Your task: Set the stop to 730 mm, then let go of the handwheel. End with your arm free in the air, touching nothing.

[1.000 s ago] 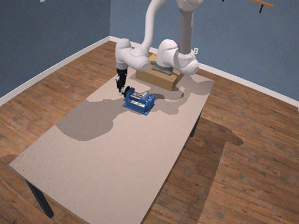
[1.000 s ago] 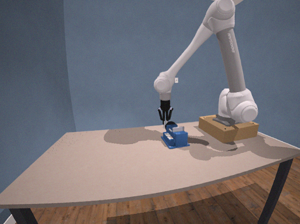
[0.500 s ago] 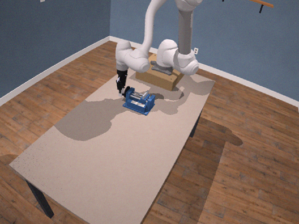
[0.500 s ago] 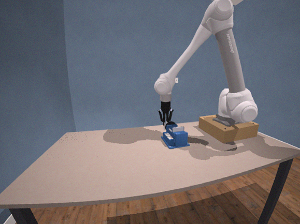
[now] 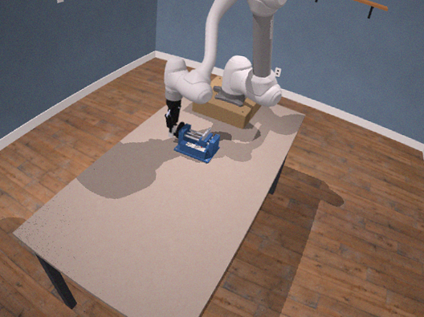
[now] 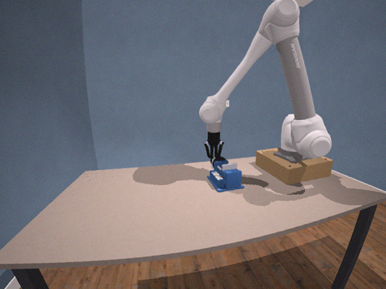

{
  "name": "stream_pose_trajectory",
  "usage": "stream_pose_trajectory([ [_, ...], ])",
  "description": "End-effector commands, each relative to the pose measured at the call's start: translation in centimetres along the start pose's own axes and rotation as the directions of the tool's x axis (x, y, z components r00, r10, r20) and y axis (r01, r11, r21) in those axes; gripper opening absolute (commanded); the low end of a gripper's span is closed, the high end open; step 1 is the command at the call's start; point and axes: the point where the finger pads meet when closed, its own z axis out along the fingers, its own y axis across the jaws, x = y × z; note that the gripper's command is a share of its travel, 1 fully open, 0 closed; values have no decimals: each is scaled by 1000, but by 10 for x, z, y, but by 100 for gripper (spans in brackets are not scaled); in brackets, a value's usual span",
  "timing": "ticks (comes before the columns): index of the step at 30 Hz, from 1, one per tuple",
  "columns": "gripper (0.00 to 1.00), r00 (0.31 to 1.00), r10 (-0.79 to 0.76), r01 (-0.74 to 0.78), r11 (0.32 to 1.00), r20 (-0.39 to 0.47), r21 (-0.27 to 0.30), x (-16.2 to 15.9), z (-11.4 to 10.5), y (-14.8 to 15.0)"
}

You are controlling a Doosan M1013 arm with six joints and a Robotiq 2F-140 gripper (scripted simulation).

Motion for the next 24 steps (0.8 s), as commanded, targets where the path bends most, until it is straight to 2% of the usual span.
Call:
stream_pose_trajectory([
  [1, 4, 1000, 0, 0, 1000, 0, 0, 0, 1, 1],
  [24, 4, 1000, 0, 0, 1000, 0, 0, 0, 4, 4],
])
